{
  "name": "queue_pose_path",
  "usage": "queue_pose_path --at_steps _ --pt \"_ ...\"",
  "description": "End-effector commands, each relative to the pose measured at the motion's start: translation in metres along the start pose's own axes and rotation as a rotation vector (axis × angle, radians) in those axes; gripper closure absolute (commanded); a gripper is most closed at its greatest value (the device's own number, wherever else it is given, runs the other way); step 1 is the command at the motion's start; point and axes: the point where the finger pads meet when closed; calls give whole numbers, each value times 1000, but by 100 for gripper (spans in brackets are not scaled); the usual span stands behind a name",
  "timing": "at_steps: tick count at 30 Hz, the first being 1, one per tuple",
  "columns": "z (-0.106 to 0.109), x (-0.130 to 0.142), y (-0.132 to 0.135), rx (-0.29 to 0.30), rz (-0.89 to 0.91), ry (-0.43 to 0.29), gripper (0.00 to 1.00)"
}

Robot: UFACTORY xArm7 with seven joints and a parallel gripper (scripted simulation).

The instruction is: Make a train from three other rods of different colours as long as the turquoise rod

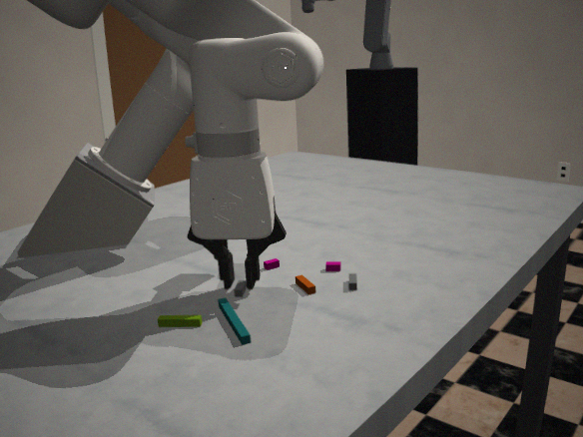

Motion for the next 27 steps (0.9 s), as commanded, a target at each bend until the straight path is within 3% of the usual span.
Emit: queue_pose_path --at_steps 1,27 --pt "0 1 1 1 0 -3 76" --pt "-6 1 1 1 0 -3 76"
Point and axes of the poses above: the point where the finger pads meet when closed, its own z axis back along the fingers, its own y axis across the jaws, x = y × z, and after that the axes turned 3 degrees about -z, right-handed
